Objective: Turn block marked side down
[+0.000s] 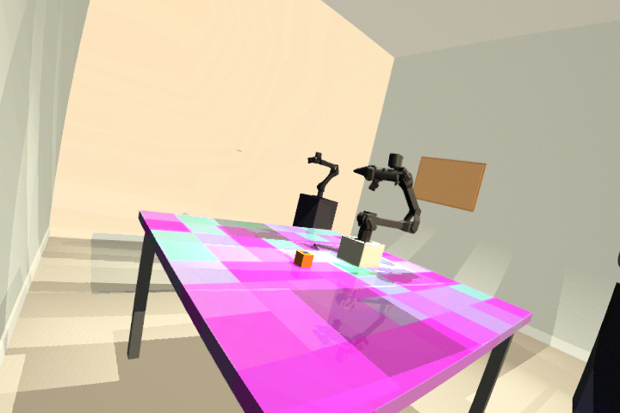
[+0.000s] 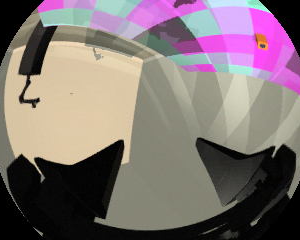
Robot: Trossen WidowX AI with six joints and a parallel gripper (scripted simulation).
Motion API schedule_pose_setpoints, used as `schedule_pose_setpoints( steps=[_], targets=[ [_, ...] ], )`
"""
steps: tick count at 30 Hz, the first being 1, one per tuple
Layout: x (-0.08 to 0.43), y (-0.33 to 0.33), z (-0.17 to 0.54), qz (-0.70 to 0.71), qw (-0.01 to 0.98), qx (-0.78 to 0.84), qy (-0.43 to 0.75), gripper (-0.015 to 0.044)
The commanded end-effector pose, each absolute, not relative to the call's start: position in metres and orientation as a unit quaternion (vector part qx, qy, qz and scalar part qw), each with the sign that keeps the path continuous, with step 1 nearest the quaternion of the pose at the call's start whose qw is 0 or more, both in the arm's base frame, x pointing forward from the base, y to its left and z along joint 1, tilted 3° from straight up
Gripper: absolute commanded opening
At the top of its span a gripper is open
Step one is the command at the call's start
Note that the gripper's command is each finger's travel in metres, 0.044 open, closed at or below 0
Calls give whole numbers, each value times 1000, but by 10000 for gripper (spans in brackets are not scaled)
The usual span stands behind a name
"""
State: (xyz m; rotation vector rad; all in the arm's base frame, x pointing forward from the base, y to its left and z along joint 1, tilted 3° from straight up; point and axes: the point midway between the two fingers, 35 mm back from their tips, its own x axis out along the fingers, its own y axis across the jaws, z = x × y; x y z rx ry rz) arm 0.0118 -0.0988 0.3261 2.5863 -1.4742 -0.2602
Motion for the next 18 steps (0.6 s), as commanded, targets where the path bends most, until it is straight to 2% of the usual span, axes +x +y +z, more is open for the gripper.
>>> schedule_pose_setpoints(
  steps=[1, 2, 10, 14, 18],
  targets=[
    [14, -99, 326, -93, 82, 863, -489, 426],
    [19, -100, 327, -110, 98, 864, -481, 440],
    [107, -112, 326, -333, 351, 827, -288, 440],
    [131, -113, 320, -371, 419, 798, -225, 440],
    [173, -112, 307, -423, 520, 735, -100, 440]
  ],
)
